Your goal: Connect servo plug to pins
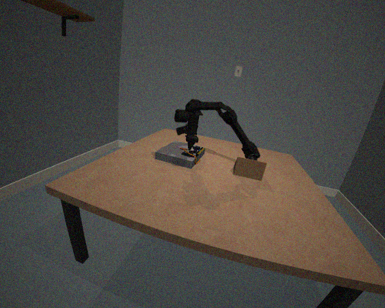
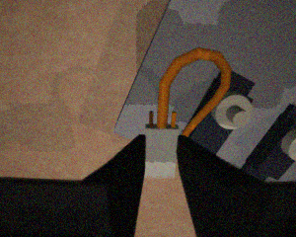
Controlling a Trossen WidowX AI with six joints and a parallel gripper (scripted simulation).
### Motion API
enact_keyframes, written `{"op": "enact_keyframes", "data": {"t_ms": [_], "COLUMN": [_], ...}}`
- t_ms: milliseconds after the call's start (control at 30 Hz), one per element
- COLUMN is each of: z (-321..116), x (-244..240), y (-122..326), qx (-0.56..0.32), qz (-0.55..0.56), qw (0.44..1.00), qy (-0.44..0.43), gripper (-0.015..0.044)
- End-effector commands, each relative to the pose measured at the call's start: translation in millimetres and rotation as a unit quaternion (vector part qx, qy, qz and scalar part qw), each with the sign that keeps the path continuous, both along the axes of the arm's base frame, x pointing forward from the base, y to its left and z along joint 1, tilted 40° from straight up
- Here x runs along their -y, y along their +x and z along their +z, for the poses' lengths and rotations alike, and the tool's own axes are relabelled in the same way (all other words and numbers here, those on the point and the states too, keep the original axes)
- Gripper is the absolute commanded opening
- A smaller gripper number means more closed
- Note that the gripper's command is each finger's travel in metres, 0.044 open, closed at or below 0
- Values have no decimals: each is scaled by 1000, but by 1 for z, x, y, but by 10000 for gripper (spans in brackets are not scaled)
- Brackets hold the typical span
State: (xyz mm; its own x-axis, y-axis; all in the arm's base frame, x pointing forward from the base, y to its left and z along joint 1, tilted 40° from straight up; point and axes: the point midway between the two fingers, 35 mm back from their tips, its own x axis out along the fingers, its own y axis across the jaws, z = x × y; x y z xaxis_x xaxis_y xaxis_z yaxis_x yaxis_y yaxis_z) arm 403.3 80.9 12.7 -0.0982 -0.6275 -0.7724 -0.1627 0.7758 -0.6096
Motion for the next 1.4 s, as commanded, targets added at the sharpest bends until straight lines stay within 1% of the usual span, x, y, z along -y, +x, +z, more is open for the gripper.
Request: {"op": "enact_keyframes", "data": {"t_ms": [0,333,667,1000,1367], "z": [6,19,30,40,50], "x": [-1,5,11,19,27], "y": [-2,-16,-32,-49,-69], "qx": [-22,-130,-235,-333,-428], "qz": [26,159,288,408,526], "qw": [999,978,928,848,732], "qy": [6,23,39,55,70], "gripper": [0,0,0,0,0]}}
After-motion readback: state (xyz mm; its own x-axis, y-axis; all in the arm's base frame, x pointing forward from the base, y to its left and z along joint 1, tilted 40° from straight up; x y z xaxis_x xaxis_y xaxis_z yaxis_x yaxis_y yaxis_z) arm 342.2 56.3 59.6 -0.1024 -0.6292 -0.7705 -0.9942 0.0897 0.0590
